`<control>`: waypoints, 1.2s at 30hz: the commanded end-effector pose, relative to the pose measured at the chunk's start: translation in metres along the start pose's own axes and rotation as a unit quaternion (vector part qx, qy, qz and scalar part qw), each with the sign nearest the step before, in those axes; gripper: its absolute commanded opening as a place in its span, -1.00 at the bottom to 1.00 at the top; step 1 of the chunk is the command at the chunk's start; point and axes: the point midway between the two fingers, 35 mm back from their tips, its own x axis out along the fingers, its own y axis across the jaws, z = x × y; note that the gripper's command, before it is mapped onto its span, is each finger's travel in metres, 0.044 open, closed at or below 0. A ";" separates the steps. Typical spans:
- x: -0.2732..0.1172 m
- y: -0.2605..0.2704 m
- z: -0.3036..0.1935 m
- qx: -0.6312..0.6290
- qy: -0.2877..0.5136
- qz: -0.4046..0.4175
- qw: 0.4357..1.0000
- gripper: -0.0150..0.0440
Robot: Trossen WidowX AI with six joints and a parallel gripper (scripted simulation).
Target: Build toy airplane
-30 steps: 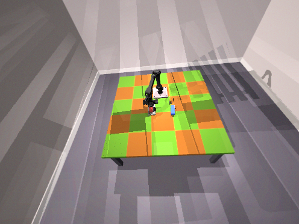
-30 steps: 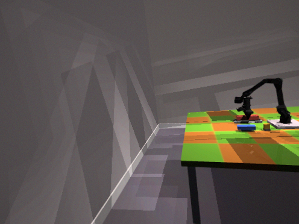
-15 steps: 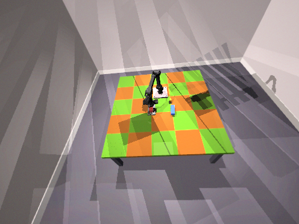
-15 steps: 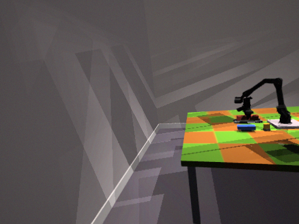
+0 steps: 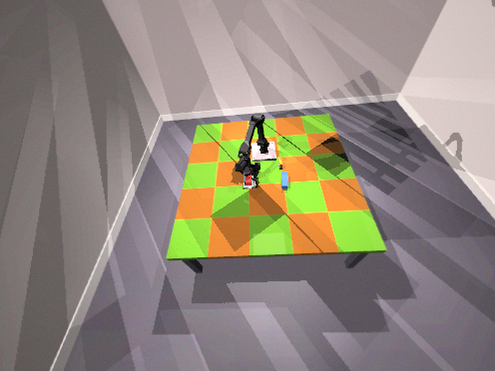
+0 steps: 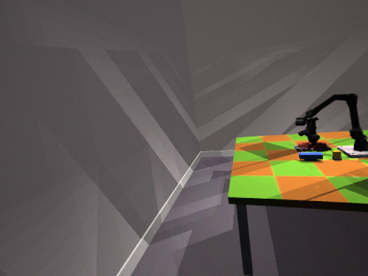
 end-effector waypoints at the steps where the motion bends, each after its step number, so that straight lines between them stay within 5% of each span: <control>1: -0.010 -0.001 0.002 0.000 0.000 0.000 1.000 1.00; 8: -0.104 0.000 0.001 -0.003 -0.001 -0.002 1.000 1.00; 22: -0.106 0.006 0.012 0.032 -0.001 -0.002 0.999 1.00; 36: -0.091 0.209 0.080 0.029 -0.005 0.009 1.000 1.00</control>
